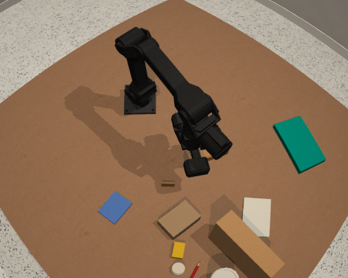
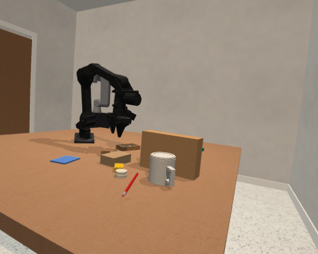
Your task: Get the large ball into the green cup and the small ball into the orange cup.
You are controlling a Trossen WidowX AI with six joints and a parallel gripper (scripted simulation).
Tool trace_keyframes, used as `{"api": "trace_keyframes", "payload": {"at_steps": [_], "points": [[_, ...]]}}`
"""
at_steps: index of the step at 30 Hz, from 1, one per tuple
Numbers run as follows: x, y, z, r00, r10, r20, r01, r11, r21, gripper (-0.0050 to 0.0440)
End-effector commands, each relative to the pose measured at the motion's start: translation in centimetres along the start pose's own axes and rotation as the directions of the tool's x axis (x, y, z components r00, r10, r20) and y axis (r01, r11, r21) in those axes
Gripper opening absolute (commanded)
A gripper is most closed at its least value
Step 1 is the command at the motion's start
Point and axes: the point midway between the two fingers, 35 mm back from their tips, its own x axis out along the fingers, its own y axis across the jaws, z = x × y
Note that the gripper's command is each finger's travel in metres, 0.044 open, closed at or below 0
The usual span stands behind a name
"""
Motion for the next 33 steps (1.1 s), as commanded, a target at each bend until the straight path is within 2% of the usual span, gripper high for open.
{"api": "trace_keyframes", "payload": {"at_steps": [1,3,5,9,15,19,25,33], "points": [[0.2,2.2,4.9,1.0,-0.015,0.01,0.016,0.997,-0.071,0.044],[0.0,3.5,7.0,0.999,-0.028,0.022,0.03,0.994,-0.103,0.044],[0.0,3.5,7.0,0.999,-0.028,0.022,0.03,0.994,-0.103,0.044],[-0.4,6.1,10.3,0.998,-0.05,0.046,0.056,0.986,-0.156,0.044],[-0.3,6.2,10.5,0.998,-0.051,0.047,0.058,0.986,-0.158,0.044],[2.8,6.0,10.6,0.998,-0.051,0.047,0.058,0.986,-0.158,0.044],[3.0,6.0,10.6,0.998,-0.051,0.047,0.058,0.986,-0.158,0.044],[4.4,5.9,10.7,0.998,-0.051,0.047,0.058,0.986,-0.158,0.044]]}}
